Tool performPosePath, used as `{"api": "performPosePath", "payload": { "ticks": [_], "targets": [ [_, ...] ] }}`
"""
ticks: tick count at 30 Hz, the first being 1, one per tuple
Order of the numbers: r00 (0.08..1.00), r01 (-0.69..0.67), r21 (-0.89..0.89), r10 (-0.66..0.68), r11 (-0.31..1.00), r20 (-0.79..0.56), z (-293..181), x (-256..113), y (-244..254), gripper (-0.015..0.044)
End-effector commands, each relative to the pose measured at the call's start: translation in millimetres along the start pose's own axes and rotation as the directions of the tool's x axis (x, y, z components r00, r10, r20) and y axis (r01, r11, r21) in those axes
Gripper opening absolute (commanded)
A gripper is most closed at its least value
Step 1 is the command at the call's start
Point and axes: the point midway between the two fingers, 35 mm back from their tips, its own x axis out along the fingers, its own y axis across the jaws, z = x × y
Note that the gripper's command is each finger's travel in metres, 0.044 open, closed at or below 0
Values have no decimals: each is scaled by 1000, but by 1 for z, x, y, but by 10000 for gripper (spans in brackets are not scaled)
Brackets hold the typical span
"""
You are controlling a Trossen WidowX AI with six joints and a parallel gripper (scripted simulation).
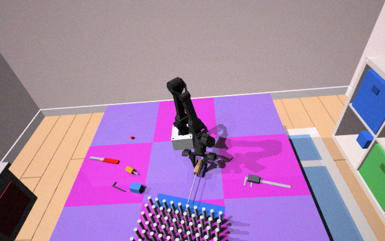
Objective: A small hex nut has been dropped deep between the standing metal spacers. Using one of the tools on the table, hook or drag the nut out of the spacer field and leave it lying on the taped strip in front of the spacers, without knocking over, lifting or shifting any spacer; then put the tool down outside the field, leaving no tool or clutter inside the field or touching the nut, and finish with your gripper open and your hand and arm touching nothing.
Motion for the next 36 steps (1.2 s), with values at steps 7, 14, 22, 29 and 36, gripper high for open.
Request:
{"api": "performPosePath", "payload": {
  "ticks": [7, 14, 22, 29, 36],
  "targets": [
    [1000, 0, 10, 0, 1000, -13, -14, -22, -5, 0],
    [1000, 1, 11, -1, 1000, -14, -41, -53, -10, 0],
    [1000, 1, 11, -1, 1000, -14, -69, -98, -5, 0],
    [1000, 21, -41, -21, 999, 6, -64, -100, -13, 0],
    [988, 153, -227, -149, 962, 36, -52, -113, -56, 0]
  ]
}}
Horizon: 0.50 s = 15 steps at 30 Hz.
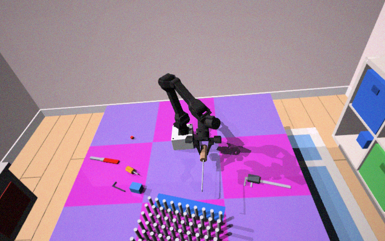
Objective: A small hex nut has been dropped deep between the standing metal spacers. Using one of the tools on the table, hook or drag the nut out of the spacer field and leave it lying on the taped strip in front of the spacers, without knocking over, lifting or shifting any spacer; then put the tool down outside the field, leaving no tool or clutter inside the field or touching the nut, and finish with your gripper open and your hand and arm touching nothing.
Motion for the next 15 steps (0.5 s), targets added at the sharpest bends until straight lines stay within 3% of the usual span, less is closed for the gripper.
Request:
{"api": "performPosePath", "payload": {
  "ticks": [1, 15],
  "targets": [
    [997, 79, -103, -79, 992, 1, 0, -7, -28, 0],
    [947, 310, -444, -314, 841, 67, 27, -37, -111, 0]
  ]
}}
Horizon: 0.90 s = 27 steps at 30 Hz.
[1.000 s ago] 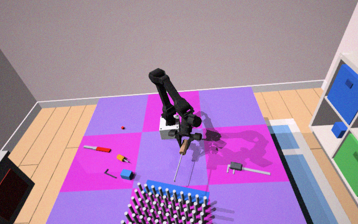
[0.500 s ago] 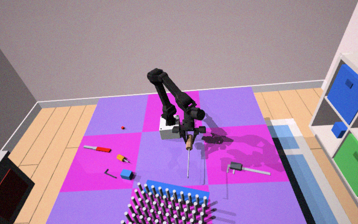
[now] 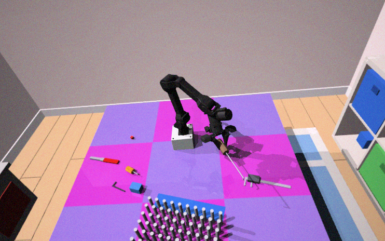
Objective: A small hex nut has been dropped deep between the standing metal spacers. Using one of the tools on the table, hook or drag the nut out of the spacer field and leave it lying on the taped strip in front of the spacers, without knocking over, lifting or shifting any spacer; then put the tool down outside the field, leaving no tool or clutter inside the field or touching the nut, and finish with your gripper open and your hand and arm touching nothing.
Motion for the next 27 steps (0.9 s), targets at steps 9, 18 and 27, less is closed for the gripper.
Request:
{"api": "performPosePath", "payload": {
  "ticks": [9, 18, 27],
  "targets": [
    [979, 196, -296, -204, 935, 4, 2, -14, -78, 0],
    [954, 280, -440, -300, 853, 27, 10, -25, -115, 0],
    [954, 280, -440, -300, 853, 27, 11, -21, -116, 0]
  ]
}}
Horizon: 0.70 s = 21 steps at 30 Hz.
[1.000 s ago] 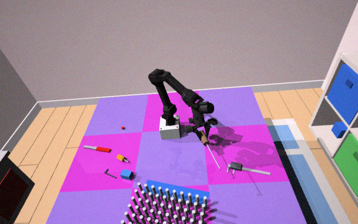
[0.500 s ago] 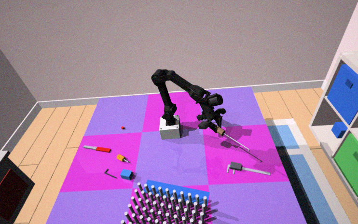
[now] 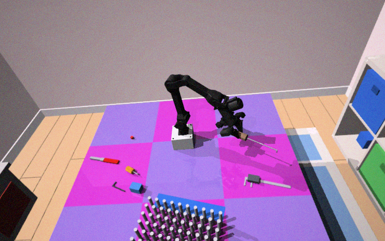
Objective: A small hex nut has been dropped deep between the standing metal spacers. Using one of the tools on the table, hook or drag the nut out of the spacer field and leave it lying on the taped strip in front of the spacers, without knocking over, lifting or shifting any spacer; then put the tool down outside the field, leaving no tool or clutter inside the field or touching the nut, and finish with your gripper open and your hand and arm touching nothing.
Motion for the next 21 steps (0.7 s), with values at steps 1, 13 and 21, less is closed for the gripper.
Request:
{"api": "performPosePath", "payload": {
  "ticks": [1, 13, 21],
  "targets": [
    [1000, 5, -4, -5, 1000, -7, -2, 3, -2, 0],
    [1000, 5, -4, -5, 1000, -7, 1, 14, -3, 0],
    [1000, 5, -4, -5, 1000, -7, 3, 21, -4, 0]
  ]
}}
